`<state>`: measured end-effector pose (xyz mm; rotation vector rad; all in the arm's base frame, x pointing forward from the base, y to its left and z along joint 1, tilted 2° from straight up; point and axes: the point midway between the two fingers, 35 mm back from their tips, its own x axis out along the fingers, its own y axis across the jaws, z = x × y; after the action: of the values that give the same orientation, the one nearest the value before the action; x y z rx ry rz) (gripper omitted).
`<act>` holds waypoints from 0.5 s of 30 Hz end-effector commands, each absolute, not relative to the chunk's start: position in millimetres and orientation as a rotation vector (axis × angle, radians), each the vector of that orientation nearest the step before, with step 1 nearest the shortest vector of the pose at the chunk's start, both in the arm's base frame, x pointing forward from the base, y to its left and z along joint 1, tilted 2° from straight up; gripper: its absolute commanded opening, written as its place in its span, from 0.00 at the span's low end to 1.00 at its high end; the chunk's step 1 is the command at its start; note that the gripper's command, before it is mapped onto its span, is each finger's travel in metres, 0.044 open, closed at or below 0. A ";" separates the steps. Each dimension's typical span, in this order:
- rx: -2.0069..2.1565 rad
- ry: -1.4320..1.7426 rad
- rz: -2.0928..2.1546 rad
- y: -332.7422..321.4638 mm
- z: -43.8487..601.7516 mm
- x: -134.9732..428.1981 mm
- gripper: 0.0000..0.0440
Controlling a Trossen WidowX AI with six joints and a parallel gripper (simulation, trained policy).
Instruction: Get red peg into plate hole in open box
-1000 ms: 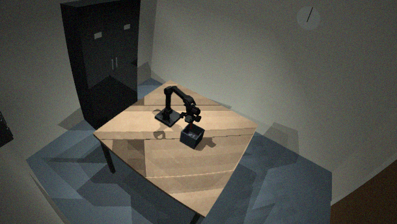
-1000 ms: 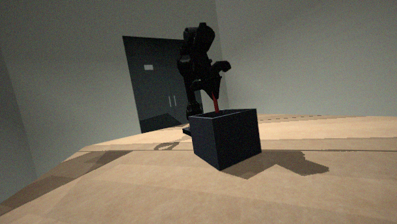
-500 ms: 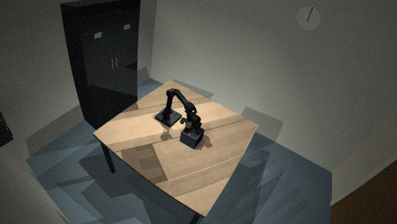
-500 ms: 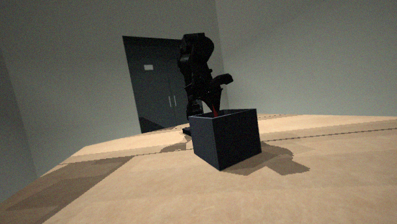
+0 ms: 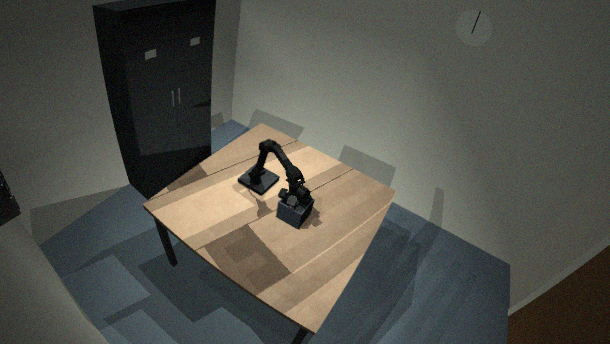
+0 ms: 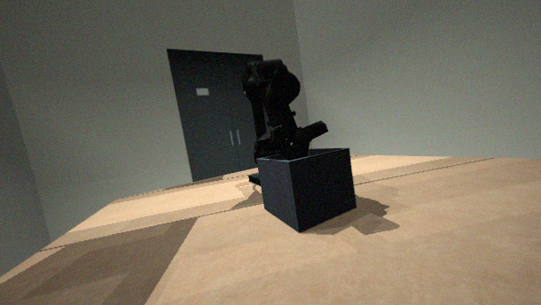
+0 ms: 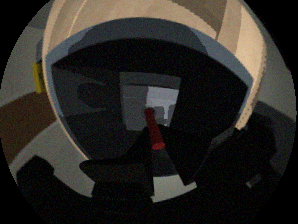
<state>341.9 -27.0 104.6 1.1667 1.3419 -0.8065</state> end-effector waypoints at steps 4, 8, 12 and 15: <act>1.141 1.369 -0.790 -24.2 93.7 346.3 0.17; 1.140 1.399 -0.776 -19.1 92.7 345.4 0.23; 1.158 1.425 -0.771 -15.6 94.6 343.8 0.23; 1.173 1.420 -0.756 -19.0 102.1 347.4 0.22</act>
<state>343.9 -16.7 97.1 1.1627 1.4251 -0.7695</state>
